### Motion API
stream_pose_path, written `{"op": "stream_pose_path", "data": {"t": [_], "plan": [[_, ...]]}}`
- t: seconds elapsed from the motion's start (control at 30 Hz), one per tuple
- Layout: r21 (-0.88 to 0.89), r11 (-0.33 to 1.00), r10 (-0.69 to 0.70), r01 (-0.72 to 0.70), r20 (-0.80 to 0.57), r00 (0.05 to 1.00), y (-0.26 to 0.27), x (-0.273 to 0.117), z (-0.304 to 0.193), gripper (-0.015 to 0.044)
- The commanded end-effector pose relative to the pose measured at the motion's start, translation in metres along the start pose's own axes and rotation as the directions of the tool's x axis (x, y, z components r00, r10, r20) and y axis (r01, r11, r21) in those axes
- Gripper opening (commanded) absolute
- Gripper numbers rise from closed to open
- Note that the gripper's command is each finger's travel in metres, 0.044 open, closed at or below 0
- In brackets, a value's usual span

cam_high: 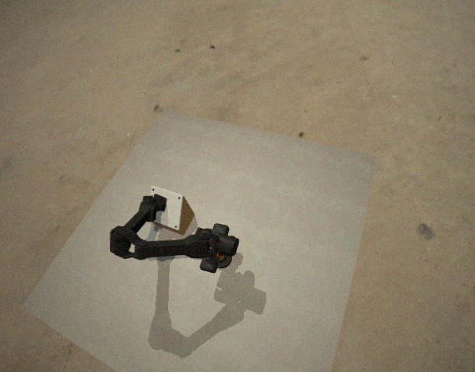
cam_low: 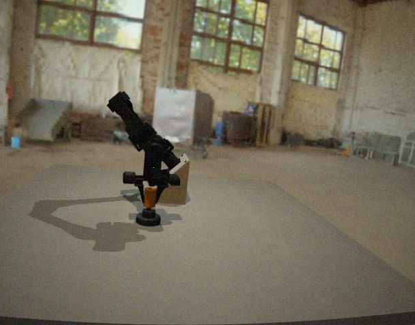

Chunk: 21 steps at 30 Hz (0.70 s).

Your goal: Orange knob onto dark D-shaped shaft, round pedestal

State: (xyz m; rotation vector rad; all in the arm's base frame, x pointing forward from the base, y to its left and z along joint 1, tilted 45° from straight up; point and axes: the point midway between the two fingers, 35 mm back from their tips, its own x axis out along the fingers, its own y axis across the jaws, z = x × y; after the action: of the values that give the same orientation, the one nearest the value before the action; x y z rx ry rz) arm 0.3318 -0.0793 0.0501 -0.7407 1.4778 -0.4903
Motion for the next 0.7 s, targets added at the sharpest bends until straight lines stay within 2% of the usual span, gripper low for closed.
{"op": "stream_pose_path", "data": {"t": [0.0, 0.67], "plan": [[-0.017, 1.0, -0.004, 0.004, 0.0, 1.0, -0.0005, 0.0003, -0.0001, 0.0], [-0.047, 0.999, -0.004, 0.004, 0.0, 1.0, -0.001, -0.0037, 0.0026, 0.0]]}}
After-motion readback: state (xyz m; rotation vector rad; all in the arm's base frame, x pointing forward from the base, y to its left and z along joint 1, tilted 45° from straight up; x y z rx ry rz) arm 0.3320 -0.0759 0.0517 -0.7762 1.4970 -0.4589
